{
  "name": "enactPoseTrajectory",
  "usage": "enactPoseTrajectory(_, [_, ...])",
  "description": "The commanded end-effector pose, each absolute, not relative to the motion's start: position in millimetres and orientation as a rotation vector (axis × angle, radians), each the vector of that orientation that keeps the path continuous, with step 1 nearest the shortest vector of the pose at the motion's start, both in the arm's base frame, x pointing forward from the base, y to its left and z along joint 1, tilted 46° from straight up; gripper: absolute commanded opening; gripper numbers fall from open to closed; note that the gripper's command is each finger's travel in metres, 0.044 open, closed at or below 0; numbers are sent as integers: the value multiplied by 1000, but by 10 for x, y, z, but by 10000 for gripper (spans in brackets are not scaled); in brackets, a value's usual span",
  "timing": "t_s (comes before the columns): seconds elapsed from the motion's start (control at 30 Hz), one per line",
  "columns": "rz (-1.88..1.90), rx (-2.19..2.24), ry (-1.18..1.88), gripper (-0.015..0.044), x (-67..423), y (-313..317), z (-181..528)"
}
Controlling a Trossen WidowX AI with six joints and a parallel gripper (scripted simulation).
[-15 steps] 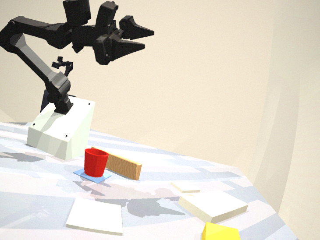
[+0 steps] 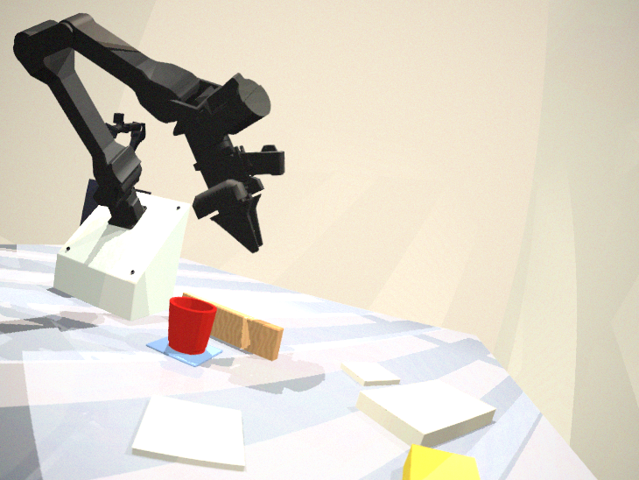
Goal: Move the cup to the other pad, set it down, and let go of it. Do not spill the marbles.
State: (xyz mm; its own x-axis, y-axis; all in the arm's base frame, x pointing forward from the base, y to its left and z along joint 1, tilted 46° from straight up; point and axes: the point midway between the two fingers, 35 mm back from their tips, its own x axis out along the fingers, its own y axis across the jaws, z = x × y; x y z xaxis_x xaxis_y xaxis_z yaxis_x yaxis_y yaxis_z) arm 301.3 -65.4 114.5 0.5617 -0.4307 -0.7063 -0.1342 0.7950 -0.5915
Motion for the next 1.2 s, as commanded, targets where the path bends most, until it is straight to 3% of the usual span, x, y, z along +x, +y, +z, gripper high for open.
enactPoseTrajectory(0.0, [-19, -1126, 1542, 148, 2419, -955, 637])
enactPoseTrajectory(0.13, [118, -1320, 1764, 148, 2175, -1063, 566])
enactPoseTrajectory(1.17, [122, -1317, 1763, 148, 2152, -1185, 329])
